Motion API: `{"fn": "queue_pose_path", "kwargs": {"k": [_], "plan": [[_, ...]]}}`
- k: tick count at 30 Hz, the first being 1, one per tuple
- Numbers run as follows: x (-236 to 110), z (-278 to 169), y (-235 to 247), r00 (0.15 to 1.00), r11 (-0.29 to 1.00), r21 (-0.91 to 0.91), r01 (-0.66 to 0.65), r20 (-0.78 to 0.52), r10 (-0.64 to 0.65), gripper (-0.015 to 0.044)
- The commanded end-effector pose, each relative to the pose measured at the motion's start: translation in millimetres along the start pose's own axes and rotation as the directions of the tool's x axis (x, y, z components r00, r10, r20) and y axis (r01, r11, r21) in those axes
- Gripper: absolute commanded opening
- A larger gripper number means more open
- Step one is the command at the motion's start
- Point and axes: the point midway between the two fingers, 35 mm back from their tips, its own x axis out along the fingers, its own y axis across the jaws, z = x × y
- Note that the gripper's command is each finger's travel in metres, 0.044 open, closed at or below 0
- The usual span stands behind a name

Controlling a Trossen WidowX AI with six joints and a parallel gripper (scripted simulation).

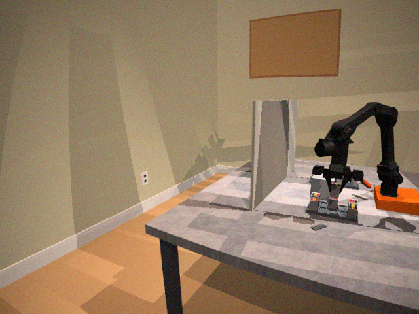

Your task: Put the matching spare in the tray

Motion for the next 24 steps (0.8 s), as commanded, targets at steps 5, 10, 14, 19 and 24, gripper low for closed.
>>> {"fn": "queue_pose_path", "kwargs": {"k": [5,10,14,19,24], "plan": [[-26,5,-3,1.0,1.0,0.001,0.002,0.0,-0.002,0.0],[-48,7,-4,1.0,1.0,0.002,0.001,-0.002,-0.001,0.0],[-65,7,-4,1.0,1.0,0.003,0.0,-0.004,0.0,0.0],[-75,7,-4,1.0,1.0,0.003,0.0,-0.005,0.0,0.0],[-75,1,-13,1.0,1.0,0.007,0.0,-0.004,0.0,0.0]]}}
